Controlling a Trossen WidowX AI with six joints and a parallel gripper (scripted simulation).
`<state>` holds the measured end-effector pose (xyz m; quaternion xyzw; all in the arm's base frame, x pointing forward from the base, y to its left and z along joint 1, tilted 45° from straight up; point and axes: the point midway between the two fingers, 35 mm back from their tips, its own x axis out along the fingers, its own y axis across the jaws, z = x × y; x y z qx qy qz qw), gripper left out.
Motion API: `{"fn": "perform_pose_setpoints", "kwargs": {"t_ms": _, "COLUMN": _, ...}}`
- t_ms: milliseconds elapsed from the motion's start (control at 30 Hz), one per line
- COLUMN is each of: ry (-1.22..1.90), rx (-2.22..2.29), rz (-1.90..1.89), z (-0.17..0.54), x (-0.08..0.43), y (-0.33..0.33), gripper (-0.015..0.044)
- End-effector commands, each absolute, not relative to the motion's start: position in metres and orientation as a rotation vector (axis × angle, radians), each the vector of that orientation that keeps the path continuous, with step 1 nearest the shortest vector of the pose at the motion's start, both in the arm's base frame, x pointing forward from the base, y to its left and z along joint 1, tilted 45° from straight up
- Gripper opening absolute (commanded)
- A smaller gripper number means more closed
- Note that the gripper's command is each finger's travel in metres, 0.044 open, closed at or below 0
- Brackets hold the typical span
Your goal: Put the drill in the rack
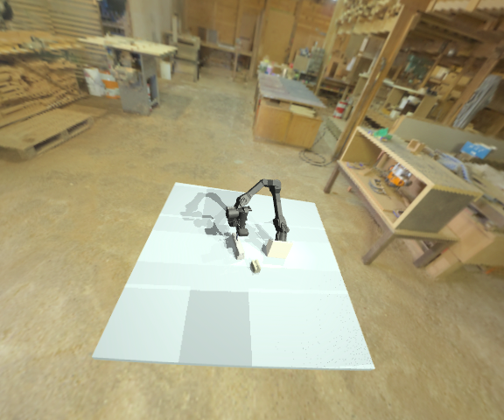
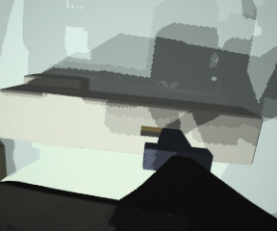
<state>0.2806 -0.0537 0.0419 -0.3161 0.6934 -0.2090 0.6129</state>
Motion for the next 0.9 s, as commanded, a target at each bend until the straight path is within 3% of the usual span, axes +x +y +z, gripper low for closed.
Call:
{"fn": "perform_pose_setpoints", "kwargs": {"t_ms": 0, "ry": 1.639, "rx": -0.726, "rz": -0.498, "z": 0.034, "x": 0.271, "y": -0.066, "gripper": 0.0}}
{"fn": "perform_pose_setpoints", "kwargs": {"t_ms": 500, "ry": 1.639, "rx": -0.726, "rz": -0.498, "z": 0.028, "x": 0.269, "y": -0.071, "gripper": 0.0}}
{"fn": "perform_pose_setpoints", "kwargs": {"t_ms": 867, "ry": 1.639, "rx": -0.723, "rz": -0.495, "z": 0.079, "x": 0.285, "y": -0.016, "gripper": 0.0289}}
